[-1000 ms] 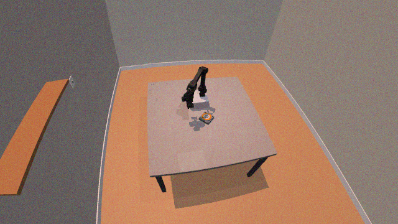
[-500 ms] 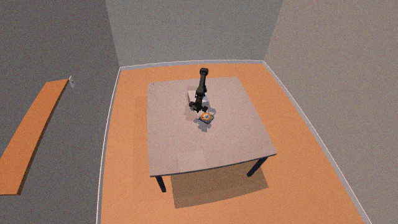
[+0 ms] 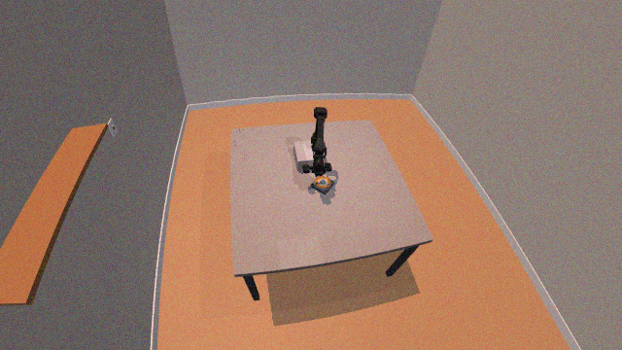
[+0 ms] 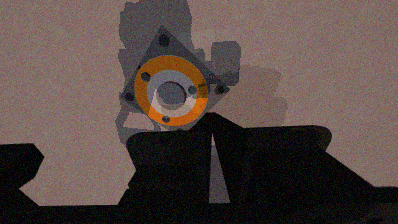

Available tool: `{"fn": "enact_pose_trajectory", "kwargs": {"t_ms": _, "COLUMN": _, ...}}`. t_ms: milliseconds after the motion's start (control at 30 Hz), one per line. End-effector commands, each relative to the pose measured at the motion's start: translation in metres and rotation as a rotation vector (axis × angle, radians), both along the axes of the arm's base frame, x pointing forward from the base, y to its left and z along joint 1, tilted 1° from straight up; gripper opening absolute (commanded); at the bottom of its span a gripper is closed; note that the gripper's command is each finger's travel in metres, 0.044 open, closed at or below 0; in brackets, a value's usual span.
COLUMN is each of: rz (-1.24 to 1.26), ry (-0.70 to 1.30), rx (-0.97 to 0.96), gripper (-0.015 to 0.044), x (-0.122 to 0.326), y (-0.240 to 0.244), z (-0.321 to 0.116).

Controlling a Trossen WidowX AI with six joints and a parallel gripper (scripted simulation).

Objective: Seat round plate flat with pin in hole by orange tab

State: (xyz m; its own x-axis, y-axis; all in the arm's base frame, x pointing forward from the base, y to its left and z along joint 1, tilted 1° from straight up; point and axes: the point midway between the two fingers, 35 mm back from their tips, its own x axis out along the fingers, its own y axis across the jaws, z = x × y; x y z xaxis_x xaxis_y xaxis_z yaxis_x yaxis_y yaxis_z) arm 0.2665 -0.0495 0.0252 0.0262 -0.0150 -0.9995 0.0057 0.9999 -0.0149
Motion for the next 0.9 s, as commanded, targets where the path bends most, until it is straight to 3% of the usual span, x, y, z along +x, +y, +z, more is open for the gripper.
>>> {"fn": "enact_pose_trajectory", "kwargs": {"t_ms": 0, "rz": 0.027, "ry": 0.007, "rx": -0.003, "gripper": 0.0, "x": -0.001, "y": 0.001, "z": -0.002}}
{"fn": "enact_pose_trajectory", "kwargs": {"t_ms": 367, "rz": 0.027, "ry": 0.007, "rx": -0.003, "gripper": 0.0, "x": 0.001, "y": 0.0, "z": -0.049}}
{"fn": "enact_pose_trajectory", "kwargs": {"t_ms": 867, "rz": 0.027, "ry": 0.006, "rx": -0.003, "gripper": 0.0, "x": 0.012, "y": -0.001, "z": -0.05}}
